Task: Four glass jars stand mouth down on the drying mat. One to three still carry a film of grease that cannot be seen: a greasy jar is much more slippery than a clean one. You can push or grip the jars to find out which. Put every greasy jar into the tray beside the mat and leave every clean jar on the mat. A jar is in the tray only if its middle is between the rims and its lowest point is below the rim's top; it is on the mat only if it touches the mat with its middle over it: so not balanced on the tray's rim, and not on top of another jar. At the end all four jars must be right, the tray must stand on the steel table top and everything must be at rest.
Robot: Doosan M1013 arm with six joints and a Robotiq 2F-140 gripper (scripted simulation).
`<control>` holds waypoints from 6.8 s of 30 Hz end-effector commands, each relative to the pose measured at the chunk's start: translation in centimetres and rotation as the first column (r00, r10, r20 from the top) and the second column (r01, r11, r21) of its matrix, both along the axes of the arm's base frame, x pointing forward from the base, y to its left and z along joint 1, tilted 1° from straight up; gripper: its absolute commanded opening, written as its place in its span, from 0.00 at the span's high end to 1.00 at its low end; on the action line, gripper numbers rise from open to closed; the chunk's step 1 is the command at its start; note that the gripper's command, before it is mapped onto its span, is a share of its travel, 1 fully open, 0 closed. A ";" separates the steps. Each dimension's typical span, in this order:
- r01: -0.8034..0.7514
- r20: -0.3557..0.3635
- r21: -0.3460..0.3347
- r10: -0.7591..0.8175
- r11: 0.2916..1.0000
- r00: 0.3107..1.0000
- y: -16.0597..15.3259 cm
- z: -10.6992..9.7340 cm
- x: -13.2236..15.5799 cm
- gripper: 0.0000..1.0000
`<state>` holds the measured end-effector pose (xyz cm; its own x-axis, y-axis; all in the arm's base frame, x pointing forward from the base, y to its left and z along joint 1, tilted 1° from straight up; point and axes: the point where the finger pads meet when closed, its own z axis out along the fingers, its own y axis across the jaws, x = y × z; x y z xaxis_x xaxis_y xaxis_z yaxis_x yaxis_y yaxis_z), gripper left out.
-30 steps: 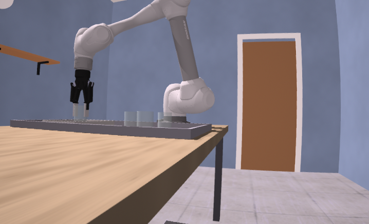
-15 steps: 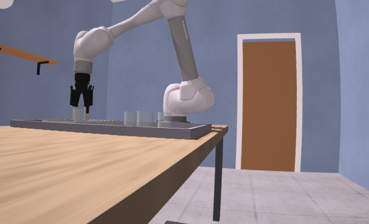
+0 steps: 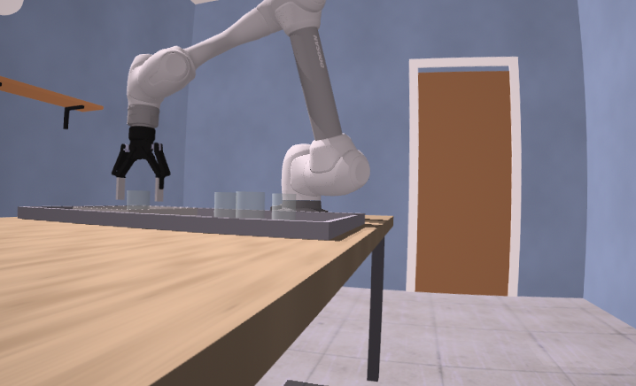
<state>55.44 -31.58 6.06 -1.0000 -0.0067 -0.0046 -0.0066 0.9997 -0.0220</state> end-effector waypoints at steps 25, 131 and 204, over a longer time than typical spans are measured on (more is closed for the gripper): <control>-0.002 -0.004 0.006 0.002 1.000 1.000 0.2 5.0 -0.4 0.00; -0.002 -0.004 0.006 0.002 1.000 1.000 41.7 4.6 -9.4 0.00; -0.002 -0.004 0.006 0.002 1.000 1.000 41.6 -1.6 -9.4 0.42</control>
<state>46.50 10.04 4.88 -0.9999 -0.0144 -0.0067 -0.0143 0.9998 -0.0136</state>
